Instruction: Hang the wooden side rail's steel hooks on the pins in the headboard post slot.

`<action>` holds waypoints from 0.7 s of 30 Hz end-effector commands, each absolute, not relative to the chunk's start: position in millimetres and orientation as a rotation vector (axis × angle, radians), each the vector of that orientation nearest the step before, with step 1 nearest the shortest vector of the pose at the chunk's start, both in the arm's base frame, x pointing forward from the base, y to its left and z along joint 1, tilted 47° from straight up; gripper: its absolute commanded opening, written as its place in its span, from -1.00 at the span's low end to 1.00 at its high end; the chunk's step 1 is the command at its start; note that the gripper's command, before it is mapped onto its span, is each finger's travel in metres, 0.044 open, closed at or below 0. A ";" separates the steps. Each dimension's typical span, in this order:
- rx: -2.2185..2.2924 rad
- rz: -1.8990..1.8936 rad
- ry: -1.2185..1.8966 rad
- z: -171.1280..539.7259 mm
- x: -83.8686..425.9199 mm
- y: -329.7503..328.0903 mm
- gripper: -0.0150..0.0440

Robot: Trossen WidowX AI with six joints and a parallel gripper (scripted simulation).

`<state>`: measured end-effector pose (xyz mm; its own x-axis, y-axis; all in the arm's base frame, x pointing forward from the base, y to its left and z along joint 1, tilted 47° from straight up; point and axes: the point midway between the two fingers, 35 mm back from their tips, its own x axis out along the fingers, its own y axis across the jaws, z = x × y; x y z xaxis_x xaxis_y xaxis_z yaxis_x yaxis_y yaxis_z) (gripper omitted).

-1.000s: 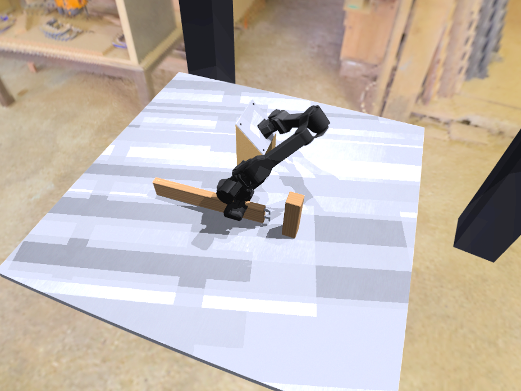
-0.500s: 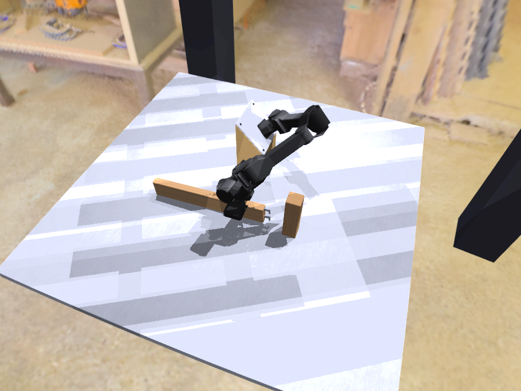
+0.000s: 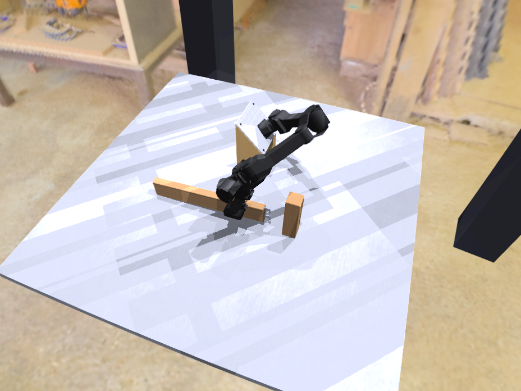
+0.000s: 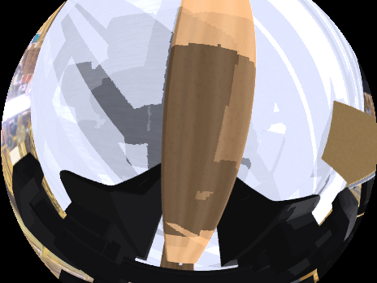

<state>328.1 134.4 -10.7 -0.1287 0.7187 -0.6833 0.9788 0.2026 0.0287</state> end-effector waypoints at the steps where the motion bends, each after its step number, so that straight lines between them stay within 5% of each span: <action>1: 1.581 -0.592 1.898 -8.4 331.6 130.4 -0.49; 21: 1.581 -0.592 1.898 -6.3 332.0 128.1 -0.49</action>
<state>328.5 132.0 -8.3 -0.1289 0.7193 -0.6826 0.9790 0.2021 0.0281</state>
